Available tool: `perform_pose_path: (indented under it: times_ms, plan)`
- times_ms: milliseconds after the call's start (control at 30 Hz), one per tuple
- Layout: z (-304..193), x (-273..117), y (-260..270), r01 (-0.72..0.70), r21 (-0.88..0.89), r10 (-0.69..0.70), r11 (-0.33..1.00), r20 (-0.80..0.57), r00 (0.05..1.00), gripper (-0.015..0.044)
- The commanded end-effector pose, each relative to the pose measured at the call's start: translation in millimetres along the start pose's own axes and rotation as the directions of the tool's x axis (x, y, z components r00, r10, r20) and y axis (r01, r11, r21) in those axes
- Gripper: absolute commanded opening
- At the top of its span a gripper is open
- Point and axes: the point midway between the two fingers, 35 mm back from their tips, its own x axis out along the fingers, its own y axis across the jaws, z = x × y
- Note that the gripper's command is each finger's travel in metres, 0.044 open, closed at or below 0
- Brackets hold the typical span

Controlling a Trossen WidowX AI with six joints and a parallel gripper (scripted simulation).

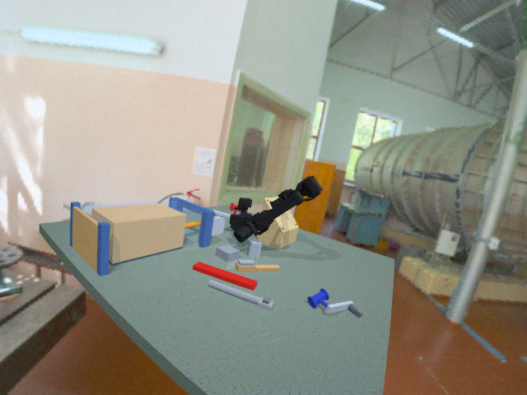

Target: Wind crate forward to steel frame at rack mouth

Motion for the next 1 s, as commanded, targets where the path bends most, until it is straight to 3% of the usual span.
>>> perform_pose_path:
  times_ms: [0, 267, 967]
  plan:
    - [3, -4, -12, -0.006, 0.002, 0.006, 1.0, 0.003, 1.0, 0.024]
    - [2, -3, -98, 0.001, 0.003, -0.002, 1.0, 0.004, 1.0, 0.024]
    - [3, -3, -97, -0.002, 0.007, 0.002, 1.0, 0.008, 1.0, 0.024]
